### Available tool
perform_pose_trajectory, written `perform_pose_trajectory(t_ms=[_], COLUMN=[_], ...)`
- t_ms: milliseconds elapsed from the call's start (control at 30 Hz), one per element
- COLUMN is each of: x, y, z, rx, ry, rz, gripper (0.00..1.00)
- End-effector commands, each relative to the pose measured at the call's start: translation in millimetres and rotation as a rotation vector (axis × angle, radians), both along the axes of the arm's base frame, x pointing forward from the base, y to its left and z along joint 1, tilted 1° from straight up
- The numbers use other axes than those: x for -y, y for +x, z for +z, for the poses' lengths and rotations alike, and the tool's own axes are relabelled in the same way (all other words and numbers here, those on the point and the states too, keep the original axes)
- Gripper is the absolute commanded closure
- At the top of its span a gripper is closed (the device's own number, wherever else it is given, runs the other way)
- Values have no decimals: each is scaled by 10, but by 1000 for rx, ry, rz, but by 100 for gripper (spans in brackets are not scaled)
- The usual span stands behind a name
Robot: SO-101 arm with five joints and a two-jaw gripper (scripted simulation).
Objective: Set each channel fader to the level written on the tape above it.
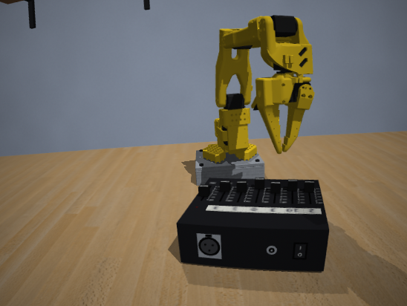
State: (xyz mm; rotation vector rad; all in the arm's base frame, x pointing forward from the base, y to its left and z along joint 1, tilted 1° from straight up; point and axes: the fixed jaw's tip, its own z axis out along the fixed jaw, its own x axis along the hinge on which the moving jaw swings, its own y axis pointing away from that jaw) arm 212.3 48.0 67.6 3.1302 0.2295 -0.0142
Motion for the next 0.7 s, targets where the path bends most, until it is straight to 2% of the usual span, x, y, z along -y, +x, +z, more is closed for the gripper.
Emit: perform_pose_trajectory(t_ms=[0, 333, 400, 667], x=[-31, -77, -77, -111], y=[0, 0, 0, -2], z=[16, 9, 9, 5], rx=[18, 14, 14, 12], ry=[6, 6, 6, 6], rz=[143, 459, 459, 669], gripper=[100, 100, 100, 100])
